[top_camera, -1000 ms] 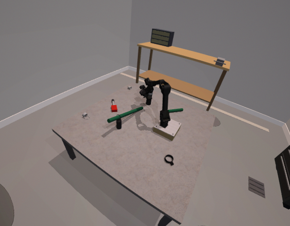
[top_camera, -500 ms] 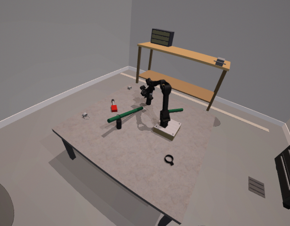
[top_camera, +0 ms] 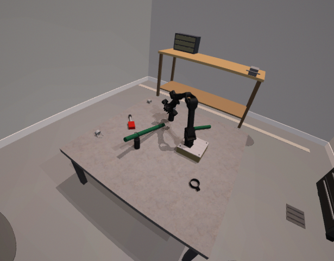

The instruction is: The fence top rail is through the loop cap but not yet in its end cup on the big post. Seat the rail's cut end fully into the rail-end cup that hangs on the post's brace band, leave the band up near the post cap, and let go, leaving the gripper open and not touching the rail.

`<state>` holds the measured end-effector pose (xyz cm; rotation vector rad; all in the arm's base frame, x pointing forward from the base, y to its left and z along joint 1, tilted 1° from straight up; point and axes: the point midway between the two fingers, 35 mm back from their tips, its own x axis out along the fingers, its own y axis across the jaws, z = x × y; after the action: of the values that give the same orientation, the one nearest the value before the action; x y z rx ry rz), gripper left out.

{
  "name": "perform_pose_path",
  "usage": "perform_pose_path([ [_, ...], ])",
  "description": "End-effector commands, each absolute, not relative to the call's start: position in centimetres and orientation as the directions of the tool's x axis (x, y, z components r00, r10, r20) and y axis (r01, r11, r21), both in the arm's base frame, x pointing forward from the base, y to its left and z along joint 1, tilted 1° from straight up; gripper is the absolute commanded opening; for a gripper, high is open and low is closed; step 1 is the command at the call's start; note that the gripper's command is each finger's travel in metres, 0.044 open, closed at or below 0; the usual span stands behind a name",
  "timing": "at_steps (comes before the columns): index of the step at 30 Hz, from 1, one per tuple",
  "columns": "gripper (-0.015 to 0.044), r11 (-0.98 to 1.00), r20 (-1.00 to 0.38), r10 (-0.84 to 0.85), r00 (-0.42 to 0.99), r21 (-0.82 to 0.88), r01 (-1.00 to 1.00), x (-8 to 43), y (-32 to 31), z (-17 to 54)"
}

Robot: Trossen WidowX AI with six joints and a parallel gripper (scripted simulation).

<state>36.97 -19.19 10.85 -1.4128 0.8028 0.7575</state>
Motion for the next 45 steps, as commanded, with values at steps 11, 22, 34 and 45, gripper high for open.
perform_pose_path([
  [11,0.0,-0.057,-0.843,0.029,0.537,-0.538,-0.841,36.06,-19.25,10.77],
  [22,0.0,-0.038,-0.843,0.018,0.538,-0.539,-0.842,36.26,-19.24,10.79],
  [34,0.0,-0.033,-0.843,0.02,0.538,-0.538,-0.842,36.27,-19.19,10.8],
  [45,0.021,-0.033,-0.843,0.02,0.538,-0.538,-0.842,36.27,-19.19,10.8],
])
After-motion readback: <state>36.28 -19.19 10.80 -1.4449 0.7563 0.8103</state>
